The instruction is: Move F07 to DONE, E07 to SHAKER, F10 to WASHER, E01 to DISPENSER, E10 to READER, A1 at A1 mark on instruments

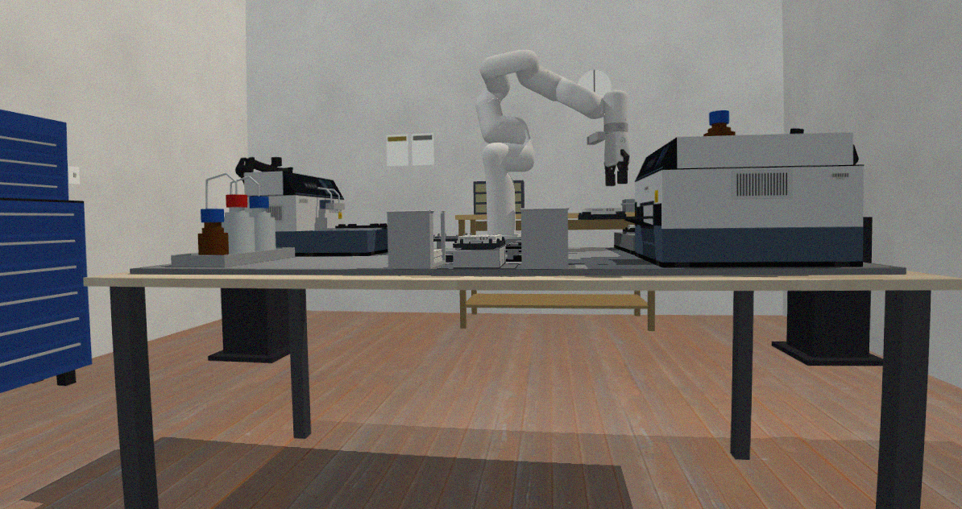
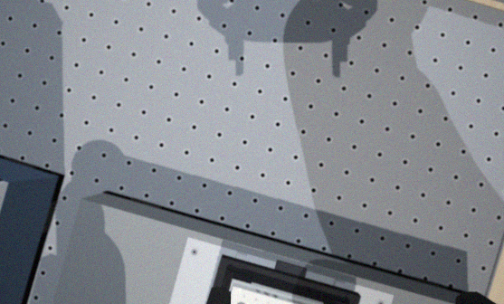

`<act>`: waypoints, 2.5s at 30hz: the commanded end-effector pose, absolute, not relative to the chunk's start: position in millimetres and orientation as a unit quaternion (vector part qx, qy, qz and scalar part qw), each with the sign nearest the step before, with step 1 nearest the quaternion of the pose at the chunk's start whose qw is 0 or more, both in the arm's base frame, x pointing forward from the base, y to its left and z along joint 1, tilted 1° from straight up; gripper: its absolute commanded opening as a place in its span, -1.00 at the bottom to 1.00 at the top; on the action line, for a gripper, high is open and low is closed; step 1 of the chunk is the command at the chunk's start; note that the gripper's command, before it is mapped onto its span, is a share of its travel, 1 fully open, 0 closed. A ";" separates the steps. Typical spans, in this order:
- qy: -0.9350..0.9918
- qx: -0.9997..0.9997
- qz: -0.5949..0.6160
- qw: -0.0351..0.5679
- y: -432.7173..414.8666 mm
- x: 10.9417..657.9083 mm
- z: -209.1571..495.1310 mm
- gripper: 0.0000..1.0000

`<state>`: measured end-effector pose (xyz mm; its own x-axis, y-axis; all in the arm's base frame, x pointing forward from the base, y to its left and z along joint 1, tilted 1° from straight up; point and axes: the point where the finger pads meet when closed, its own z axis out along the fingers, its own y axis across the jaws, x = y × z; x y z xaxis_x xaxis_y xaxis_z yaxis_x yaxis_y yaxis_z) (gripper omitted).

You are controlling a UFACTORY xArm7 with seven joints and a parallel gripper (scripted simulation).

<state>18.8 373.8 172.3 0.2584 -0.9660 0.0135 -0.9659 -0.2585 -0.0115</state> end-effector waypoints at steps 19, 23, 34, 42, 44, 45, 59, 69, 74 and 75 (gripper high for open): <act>0.557 -0.831 -0.008 0.003 314.4 24.2 174.5 1.00; 0.506 -0.863 -0.008 0.002 307.0 33.6 174.7 1.00; 0.502 -0.865 -0.008 0.002 294.7 61.2 175.3 1.00; 0.450 -0.893 -0.008 0.002 284.9 86.0 175.7 1.00; 0.446 -0.895 -0.008 0.002 282.8 92.4 175.8 1.00; 0.446 -0.895 -0.008 0.002 281.7 95.5 175.9 1.00; 0.428 -0.904 -0.009 0.002 269.3 133.8 176.6 1.00; 0.388 -0.922 -0.009 0.001 261.0 159.3 177.1 1.00; 0.388 -0.922 -0.009 0.001 255.9 175.2 177.4 1.00; 0.388 -0.922 -0.009 0.001 254.8 178.4 177.4 1.00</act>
<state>171.3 255.3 175.9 0.6990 -0.7150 0.0165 -0.7150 -0.6991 -0.0045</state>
